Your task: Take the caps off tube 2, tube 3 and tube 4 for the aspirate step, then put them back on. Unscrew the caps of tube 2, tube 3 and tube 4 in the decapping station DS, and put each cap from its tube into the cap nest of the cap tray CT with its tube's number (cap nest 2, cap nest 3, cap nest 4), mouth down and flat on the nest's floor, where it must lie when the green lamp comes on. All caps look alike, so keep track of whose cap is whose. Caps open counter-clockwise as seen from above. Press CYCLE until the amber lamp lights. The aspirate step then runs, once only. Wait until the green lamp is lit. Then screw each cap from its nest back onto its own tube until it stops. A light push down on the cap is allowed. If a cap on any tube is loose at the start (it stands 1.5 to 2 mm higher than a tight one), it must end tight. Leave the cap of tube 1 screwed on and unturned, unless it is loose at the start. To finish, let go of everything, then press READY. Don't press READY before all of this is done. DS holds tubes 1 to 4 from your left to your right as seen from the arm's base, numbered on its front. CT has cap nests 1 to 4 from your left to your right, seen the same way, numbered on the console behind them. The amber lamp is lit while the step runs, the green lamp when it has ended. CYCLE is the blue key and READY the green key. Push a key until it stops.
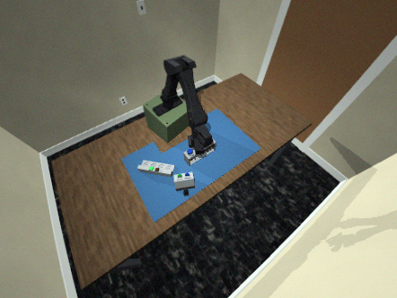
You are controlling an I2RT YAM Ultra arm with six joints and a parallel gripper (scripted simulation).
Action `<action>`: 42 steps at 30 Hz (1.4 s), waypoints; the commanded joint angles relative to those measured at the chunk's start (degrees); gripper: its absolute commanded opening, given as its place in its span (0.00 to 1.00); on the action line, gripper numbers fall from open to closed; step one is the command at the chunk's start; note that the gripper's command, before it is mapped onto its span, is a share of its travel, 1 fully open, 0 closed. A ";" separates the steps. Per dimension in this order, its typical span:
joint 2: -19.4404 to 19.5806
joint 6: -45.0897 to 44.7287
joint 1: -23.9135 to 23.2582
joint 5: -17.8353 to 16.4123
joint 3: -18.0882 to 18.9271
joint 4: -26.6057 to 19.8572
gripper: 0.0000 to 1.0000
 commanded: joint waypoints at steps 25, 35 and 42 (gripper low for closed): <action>20.67 -25.98 -21.44 -4.34 21.90 -1.73 0.00; 22.92 -27.02 -22.49 -4.52 24.14 -1.85 0.00; 22.91 -27.02 -22.49 -4.51 24.13 -1.84 0.00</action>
